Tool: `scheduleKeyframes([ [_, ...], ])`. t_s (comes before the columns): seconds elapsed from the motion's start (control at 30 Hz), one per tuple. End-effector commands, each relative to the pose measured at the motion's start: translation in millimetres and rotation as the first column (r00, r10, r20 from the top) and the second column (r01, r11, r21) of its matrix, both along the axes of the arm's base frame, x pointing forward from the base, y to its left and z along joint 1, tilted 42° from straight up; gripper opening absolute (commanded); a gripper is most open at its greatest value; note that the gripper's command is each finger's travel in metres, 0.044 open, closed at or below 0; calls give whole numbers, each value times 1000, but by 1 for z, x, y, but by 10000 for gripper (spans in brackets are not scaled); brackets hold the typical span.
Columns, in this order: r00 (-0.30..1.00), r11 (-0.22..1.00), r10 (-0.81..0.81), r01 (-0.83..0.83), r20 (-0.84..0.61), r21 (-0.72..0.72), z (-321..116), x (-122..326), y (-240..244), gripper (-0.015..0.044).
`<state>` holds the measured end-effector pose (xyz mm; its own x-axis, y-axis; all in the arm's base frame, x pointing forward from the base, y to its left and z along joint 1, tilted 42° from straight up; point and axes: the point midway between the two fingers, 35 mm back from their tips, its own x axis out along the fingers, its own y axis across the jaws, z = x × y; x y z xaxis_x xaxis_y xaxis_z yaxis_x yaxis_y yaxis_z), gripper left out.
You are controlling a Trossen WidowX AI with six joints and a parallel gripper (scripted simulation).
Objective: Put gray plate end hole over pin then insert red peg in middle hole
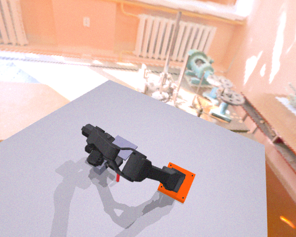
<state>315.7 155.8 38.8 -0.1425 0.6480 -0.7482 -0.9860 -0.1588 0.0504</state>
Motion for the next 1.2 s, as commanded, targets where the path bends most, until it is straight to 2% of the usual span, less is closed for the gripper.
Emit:
scheduleKeyframes([
  [0.0,1000,1000,-3,3,-4,4,0,-1,0,118],
  [0.13,1000,1000,-3,3,-4,4,0,-1,0,91],
  [0.27,1000,1000,-3,3,-4,3,3,1,-3,0],
  [1.17,1000,1000,-4,4,-3,-6,63,16,-60,0],
])
